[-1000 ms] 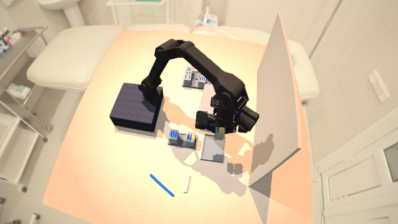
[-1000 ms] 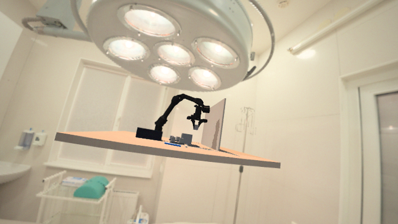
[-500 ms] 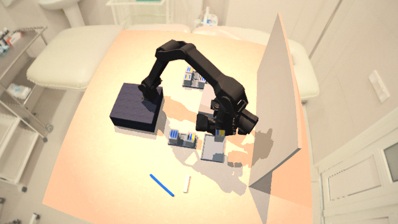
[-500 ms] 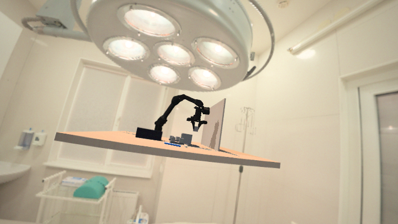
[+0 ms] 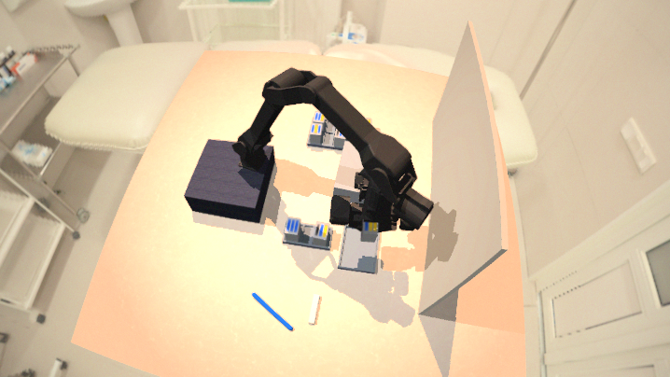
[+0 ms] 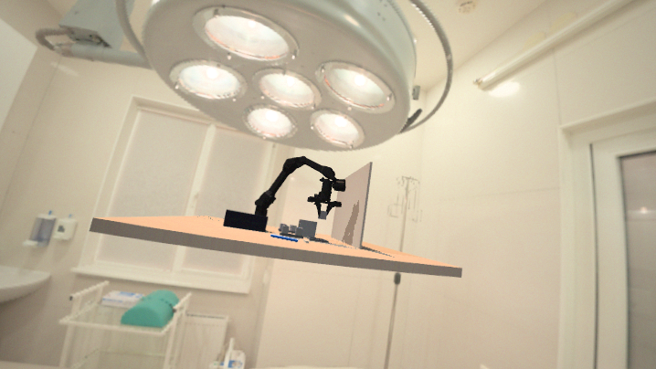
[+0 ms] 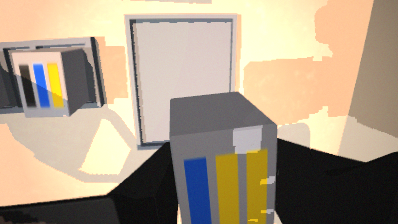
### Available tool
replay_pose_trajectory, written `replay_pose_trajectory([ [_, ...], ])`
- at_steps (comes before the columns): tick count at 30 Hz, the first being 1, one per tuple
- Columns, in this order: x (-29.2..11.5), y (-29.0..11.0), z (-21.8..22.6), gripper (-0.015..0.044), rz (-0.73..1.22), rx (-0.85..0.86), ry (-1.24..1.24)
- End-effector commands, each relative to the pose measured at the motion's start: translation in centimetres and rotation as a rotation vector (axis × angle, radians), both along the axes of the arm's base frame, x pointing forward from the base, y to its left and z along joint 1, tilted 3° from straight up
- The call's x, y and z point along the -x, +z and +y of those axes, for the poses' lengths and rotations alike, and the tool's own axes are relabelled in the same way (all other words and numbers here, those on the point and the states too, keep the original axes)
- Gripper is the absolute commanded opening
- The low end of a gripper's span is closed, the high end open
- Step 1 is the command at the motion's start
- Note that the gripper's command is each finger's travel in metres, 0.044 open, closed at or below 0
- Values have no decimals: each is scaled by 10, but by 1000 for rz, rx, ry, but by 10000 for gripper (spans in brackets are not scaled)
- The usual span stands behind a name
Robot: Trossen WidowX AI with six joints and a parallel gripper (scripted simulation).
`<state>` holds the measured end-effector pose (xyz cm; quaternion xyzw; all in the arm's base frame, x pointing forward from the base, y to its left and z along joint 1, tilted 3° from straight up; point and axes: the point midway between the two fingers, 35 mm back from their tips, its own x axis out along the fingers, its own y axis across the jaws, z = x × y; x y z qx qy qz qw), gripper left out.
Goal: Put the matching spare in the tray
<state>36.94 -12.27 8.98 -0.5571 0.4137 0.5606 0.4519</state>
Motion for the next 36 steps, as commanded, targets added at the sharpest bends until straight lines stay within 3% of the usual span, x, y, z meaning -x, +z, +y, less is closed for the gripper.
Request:
replay_pose_trajectory([
  [1, 0, -4, 0, 0, 2, 2, 0],
  [36, -3, -38, 1, 0, 2, 2, 0],
])
